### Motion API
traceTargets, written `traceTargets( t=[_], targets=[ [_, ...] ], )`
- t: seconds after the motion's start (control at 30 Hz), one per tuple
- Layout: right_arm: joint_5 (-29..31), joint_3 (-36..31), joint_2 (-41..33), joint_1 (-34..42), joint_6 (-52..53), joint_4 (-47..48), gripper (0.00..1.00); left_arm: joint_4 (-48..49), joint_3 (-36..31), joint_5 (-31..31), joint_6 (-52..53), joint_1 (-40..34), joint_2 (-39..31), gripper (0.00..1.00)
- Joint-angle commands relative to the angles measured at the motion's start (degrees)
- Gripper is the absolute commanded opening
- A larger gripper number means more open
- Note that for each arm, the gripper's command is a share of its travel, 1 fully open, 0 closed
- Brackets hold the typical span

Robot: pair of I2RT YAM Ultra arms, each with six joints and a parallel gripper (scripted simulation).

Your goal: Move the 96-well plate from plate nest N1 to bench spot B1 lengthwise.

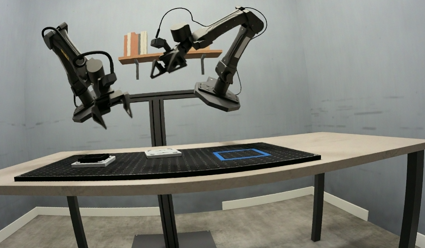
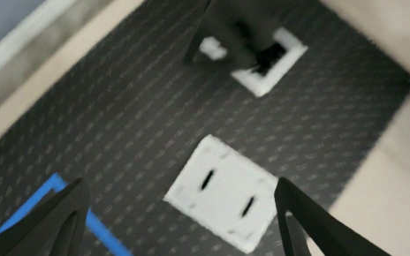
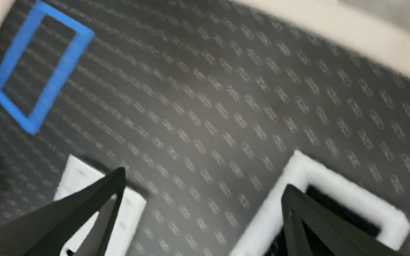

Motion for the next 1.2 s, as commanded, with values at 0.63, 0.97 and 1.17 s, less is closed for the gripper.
traceTargets(
  t=[0.63, 0.97, 1.17],
  targets=[
    [14.80, -21.77, -5.01, -6.14, -0.49, 18.62, 1.00, 14.09, -4.84, -8.36, -0.15, -19.99, 5.85, 1.00],
    [14.79, -21.79, -4.98, -6.15, -0.43, 18.71, 1.00, 14.12, -4.20, -8.38, -0.17, -19.65, 5.41, 1.00],
    [15.76, -20.99, -5.49, -6.13, 1.43, 15.17, 1.00, 14.12, -4.20, -8.38, -0.16, -19.65, 5.41, 1.00]
  ],
)
